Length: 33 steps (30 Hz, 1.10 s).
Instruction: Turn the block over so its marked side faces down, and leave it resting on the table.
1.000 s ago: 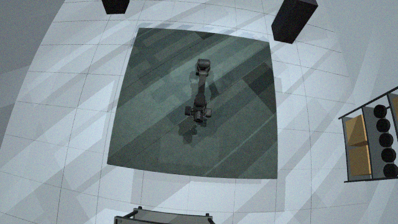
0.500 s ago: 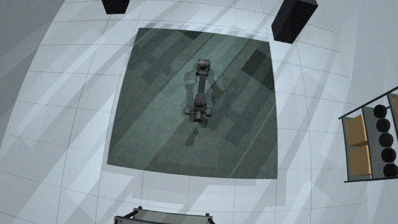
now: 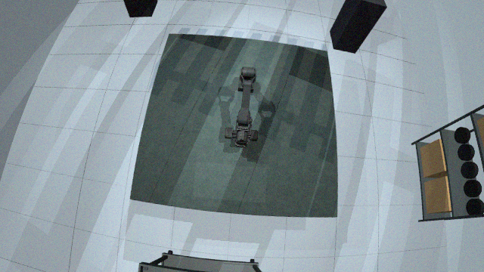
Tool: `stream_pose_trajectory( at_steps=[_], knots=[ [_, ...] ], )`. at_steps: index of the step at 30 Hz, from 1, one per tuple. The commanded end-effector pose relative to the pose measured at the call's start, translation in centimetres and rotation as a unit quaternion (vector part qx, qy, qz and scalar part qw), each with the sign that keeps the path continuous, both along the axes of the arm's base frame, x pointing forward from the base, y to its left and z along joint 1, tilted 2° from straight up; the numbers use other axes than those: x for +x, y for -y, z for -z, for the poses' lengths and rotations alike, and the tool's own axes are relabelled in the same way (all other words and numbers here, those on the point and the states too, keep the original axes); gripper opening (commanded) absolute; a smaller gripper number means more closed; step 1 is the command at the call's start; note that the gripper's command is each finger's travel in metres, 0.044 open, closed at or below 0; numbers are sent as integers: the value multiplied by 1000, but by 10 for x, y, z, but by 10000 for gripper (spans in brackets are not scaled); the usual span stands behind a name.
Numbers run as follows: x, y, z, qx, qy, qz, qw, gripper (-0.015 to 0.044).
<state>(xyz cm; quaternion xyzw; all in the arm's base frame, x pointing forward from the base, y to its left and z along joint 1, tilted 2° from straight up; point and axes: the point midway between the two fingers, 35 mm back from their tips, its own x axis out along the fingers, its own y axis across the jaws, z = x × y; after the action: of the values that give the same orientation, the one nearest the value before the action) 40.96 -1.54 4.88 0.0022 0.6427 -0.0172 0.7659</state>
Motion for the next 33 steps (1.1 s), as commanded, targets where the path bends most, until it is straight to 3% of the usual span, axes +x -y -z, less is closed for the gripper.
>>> stream_pose_trajectory(
  at_steps=[1, 33],
  knots=[
    [-1, 0, 1, -1, 22, -1, 1000, 0],
    [-6, 0, 11, -4, 223, -2, 975, 0]
  ],
)
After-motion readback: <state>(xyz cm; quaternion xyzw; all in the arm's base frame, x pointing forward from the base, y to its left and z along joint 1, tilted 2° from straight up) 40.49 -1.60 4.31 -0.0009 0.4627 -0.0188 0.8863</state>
